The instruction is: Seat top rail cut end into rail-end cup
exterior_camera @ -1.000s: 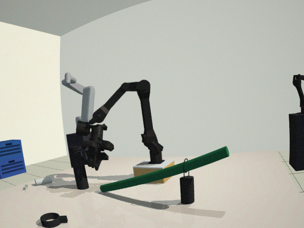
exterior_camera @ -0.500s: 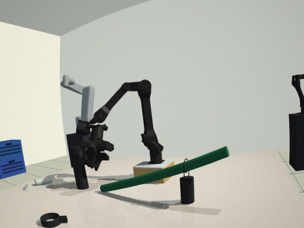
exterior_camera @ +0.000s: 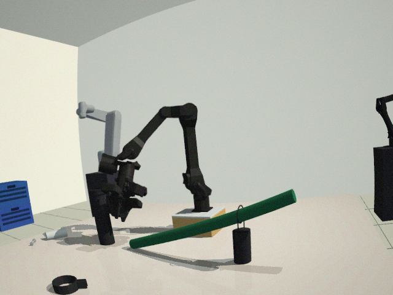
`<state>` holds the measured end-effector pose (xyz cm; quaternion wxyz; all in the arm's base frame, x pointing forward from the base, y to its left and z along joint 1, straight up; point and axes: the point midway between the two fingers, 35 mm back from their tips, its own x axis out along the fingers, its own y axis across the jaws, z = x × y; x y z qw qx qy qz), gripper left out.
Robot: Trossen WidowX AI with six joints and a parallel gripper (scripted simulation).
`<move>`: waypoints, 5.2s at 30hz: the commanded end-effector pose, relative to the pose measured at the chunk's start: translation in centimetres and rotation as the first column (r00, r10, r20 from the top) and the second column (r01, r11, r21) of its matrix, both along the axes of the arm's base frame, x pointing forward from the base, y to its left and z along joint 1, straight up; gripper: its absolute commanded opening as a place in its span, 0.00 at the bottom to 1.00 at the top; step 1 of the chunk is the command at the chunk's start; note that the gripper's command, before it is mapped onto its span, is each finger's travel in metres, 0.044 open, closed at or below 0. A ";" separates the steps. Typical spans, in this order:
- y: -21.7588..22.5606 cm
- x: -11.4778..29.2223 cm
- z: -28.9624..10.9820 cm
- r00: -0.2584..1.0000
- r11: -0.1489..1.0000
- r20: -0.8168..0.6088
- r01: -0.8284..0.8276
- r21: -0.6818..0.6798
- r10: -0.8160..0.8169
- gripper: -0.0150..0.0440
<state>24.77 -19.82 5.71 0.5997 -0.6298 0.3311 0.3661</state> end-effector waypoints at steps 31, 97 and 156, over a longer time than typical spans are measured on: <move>0.0 1.2 -0.1 0.990 0.990 0.002 0.141 0.001 -0.141 0.25; 15.1 1.5 12.1 0.231 0.012 -0.392 0.873 0.487 -0.891 1.00; 17.2 2.1 4.4 0.858 0.987 -0.492 0.157 -0.015 -0.144 1.00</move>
